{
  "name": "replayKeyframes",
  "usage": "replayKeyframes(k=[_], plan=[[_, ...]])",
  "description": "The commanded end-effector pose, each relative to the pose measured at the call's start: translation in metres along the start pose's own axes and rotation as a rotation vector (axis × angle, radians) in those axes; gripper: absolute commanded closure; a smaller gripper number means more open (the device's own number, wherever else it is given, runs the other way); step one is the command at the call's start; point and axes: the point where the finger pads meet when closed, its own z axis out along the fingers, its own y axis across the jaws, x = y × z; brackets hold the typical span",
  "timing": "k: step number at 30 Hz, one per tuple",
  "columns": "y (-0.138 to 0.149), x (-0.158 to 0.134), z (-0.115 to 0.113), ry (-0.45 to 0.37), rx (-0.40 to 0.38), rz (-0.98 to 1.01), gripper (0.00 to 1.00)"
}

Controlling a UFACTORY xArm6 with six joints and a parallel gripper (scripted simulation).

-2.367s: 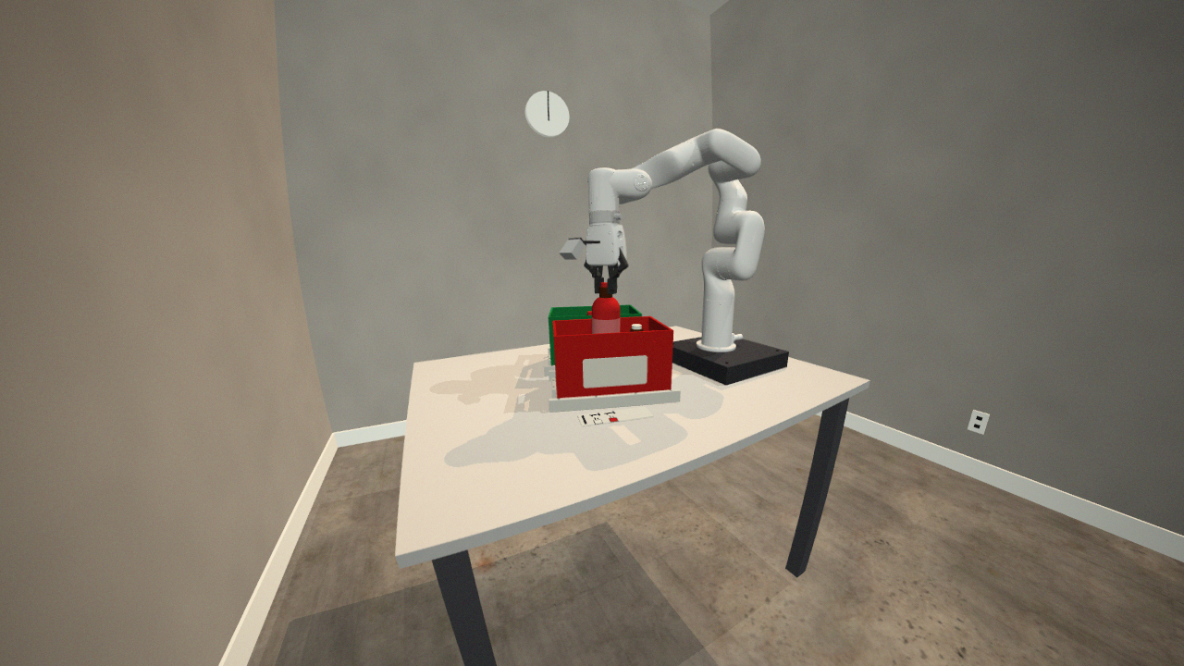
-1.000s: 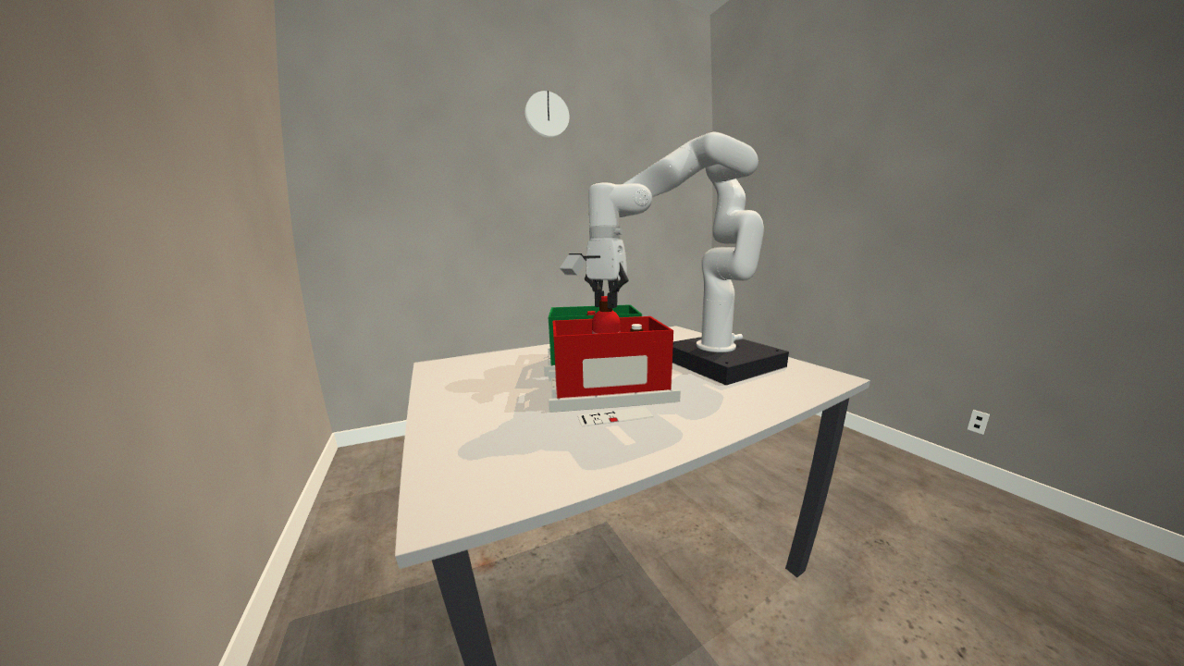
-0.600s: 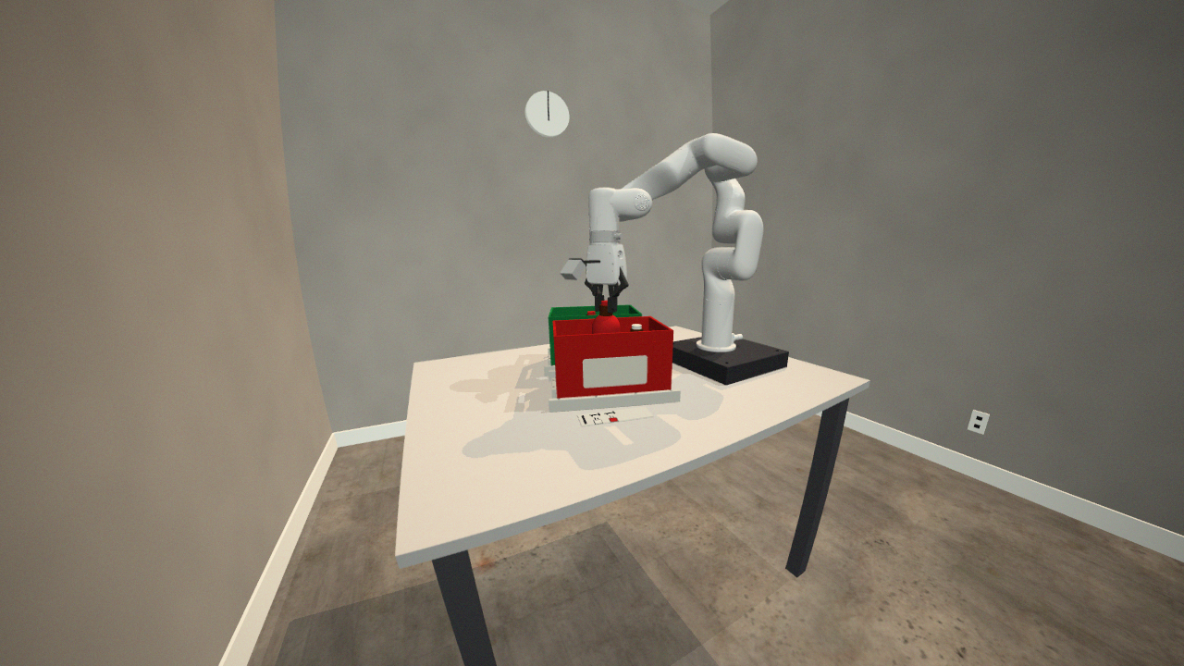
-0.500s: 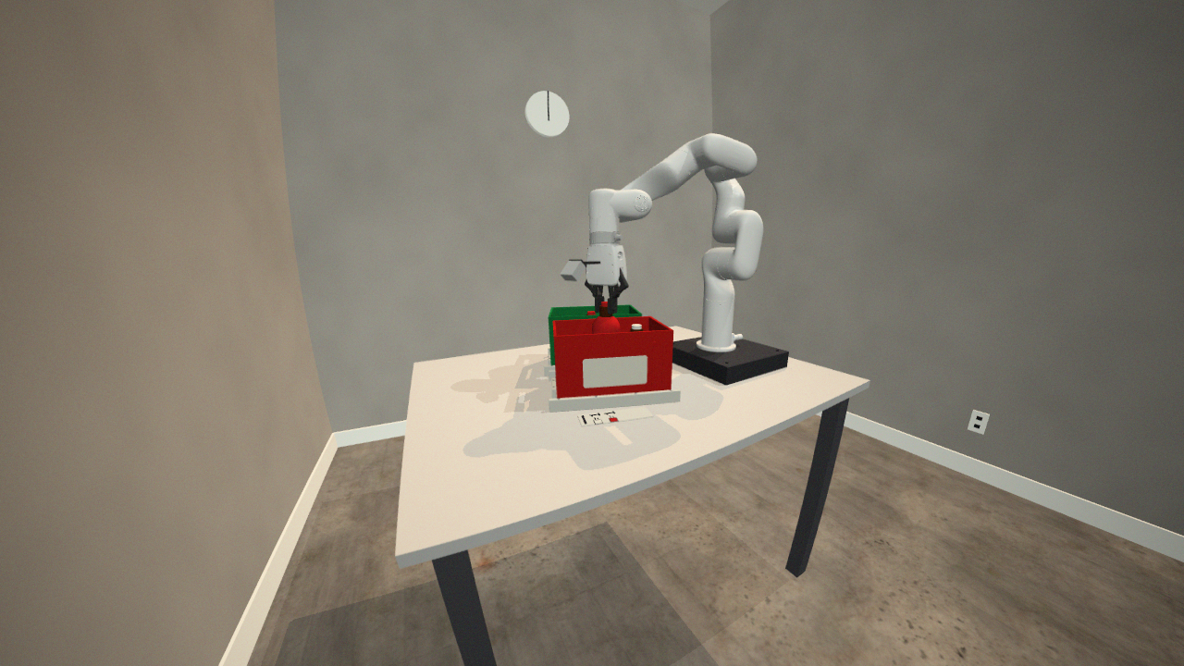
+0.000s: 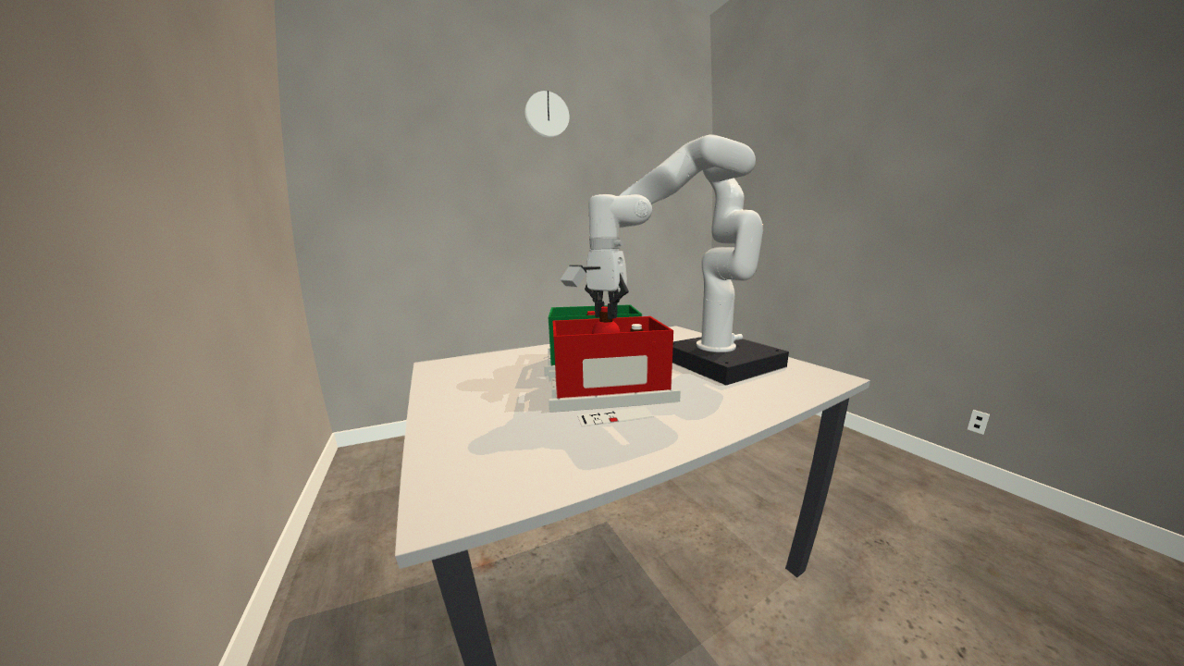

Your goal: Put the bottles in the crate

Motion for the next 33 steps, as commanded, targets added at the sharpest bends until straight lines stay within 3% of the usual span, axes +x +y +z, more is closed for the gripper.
replayKeyframes(k=[1,16,33], plan=[[0.001,0.001,0.001,0.005,-0.002,0.000,1.00],[0.001,0.002,0.016,0.005,-0.002,0.000,1.00],[0.001,0.002,0.017,0.005,-0.002,0.000,1.00]])
